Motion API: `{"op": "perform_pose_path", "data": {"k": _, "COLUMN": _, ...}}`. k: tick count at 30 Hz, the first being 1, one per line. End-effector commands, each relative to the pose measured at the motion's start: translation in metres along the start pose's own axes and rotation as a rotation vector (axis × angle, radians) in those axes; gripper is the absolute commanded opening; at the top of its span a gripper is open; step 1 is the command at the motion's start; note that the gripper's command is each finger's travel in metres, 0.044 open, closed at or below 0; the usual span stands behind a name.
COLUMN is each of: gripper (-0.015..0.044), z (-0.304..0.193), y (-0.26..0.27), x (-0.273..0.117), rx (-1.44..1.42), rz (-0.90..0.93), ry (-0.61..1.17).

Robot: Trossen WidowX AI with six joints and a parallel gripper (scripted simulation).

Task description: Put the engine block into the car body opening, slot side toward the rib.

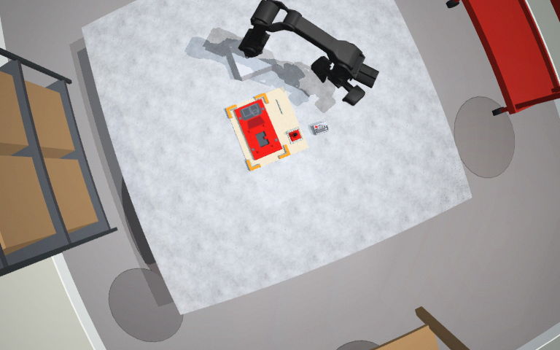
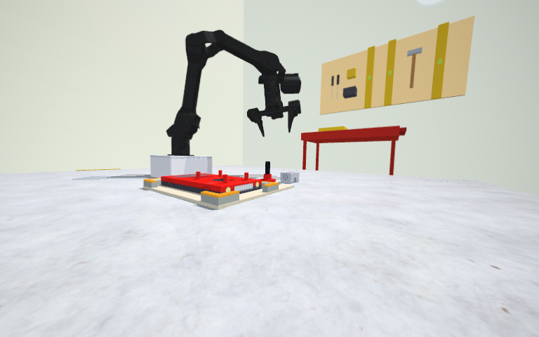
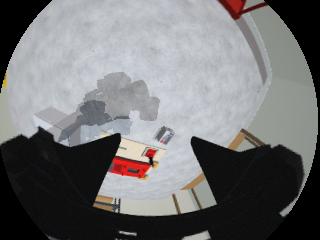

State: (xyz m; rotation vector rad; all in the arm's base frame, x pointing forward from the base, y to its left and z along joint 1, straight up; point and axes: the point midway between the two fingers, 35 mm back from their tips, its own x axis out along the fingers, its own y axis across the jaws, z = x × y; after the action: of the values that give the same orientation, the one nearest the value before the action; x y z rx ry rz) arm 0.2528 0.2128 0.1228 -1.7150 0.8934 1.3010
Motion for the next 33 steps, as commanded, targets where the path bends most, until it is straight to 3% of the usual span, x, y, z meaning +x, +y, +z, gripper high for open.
{"op": "perform_pose_path", "data": {"k": 1, "gripper": 0.044, "z": -0.02, "y": -0.019, "x": 0.018, "rx": 0.119, "rz": 0.048, "ry": -0.034}}
{"op": "perform_pose_path", "data": {"k": 12, "gripper": 0.044, "z": -0.09, "y": -0.056, "x": 0.078, "rx": 0.435, "rz": 0.171, "ry": -0.129}}
{"op": "perform_pose_path", "data": {"k": 17, "gripper": 0.044, "z": -0.091, "y": -0.056, "x": 0.081, "rx": 0.44, "rz": 0.173, "ry": -0.13}}
{"op": "perform_pose_path", "data": {"k": 21, "gripper": 0.044, "z": -0.086, "y": -0.051, "x": 0.113, "rx": 0.44, "rz": 0.173, "ry": -0.13}}
{"op": "perform_pose_path", "data": {"k": 33, "gripper": 0.044, "z": -0.084, "y": -0.049, "x": 0.132, "rx": 0.44, "rz": 0.173, "ry": -0.13}}
